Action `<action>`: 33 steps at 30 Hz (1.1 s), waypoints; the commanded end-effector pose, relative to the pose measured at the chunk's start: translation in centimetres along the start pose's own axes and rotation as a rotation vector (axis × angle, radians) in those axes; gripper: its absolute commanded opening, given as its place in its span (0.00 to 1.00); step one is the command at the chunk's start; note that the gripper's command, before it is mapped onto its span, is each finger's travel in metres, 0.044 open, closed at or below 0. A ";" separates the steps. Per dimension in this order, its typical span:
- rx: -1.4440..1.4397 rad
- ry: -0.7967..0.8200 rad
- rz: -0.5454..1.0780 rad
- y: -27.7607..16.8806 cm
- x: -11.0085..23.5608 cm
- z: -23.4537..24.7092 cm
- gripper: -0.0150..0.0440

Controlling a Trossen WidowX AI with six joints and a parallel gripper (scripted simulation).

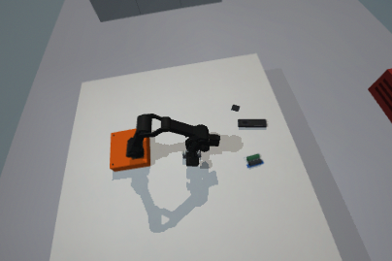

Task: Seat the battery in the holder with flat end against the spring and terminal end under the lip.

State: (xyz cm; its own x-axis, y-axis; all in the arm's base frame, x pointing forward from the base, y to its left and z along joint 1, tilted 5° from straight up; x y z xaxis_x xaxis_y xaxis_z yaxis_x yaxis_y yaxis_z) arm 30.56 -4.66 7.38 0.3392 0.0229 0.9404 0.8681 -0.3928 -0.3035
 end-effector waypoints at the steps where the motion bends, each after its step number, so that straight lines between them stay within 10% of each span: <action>1: -0.006 -0.004 0.027 0.5 -0.1 0.1 0.39; 33: -0.008 -0.041 0.159 2.9 -0.9 0.8 0.39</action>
State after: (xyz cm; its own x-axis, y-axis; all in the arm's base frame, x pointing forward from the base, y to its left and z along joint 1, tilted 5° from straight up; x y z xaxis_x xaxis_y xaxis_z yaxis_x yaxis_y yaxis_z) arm 32.72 -5.07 5.63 0.4883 0.0005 0.8727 0.8009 -0.3973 -0.4480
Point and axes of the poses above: the point midway between the two fingers, 35 mm back from their tips, its own x axis back along the fingers, its own z axis across the jaws, y = z × x, the point moved 8 cm from there along x, back along the fingers, and after that the axes turned 15 degrees about -x, right-handed, at the moved point
